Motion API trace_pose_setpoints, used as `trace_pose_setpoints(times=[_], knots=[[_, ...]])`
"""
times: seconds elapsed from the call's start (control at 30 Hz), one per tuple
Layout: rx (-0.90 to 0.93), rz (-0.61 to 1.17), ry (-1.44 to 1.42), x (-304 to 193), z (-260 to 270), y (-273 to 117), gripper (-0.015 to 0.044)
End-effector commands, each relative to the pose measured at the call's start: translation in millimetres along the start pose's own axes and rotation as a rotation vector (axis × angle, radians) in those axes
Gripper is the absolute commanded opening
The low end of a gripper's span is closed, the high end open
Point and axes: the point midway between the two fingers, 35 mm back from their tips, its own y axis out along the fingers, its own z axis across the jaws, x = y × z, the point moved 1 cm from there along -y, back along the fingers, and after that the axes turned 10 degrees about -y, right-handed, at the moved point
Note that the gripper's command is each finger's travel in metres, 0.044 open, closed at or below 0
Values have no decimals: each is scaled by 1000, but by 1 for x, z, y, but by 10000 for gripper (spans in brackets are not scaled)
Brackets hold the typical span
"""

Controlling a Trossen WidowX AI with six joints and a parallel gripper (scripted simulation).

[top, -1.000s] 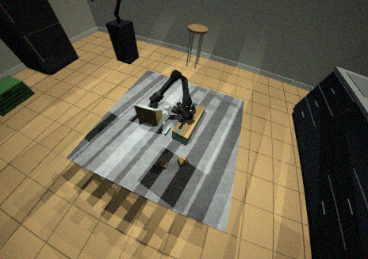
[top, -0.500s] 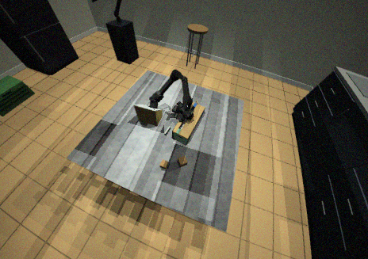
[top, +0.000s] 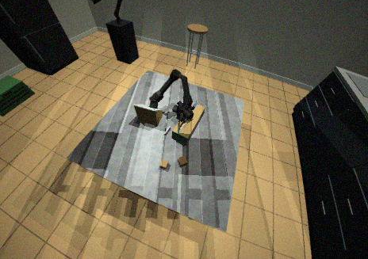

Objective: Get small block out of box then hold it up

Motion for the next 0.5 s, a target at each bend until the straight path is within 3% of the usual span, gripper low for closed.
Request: trace_pose_setpoints(times=[0.0, 0.47], knots=[[3, 3, -4, -5, 1, 2, 400], [3, 3, -4, -19, 4, 6, 400]])
